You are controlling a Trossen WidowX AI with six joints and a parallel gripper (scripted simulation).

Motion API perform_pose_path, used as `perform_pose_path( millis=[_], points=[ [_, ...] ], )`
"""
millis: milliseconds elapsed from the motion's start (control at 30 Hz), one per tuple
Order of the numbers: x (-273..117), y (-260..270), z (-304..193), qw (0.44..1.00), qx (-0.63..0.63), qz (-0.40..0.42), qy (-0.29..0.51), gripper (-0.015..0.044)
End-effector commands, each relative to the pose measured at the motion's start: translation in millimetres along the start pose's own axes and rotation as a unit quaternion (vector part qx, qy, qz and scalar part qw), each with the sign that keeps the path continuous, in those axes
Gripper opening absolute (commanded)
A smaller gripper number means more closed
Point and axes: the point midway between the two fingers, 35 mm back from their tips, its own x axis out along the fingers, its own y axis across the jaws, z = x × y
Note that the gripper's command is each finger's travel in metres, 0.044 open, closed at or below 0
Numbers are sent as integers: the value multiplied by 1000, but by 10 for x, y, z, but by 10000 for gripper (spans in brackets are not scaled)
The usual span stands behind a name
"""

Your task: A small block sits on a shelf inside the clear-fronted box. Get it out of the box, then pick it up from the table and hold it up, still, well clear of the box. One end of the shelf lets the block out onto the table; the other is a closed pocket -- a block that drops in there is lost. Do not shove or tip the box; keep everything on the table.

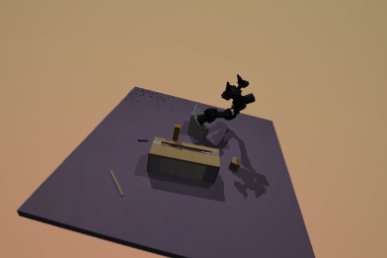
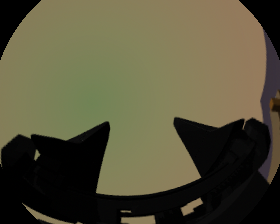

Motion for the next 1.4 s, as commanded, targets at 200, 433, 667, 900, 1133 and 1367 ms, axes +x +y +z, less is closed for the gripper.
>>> perform_pose_path(
  millis=[200, 433, 667, 900, 1133, 1367],
  points=[
    [263, -579, -316, 973, -169, -155, 38, 400],
    [377, -1448, -531, 867, -335, -352, 111, 400],
    [230, -2296, -567, 705, -426, -531, 200, 400],
    [-96, -2993, -507, 521, -432, -677, 289, 400],
    [-509, -3522, -422, 345, -361, -786, 364, 400],
    [-911, -3934, -356, 205, -233, -858, 410, 400]
  ],
)
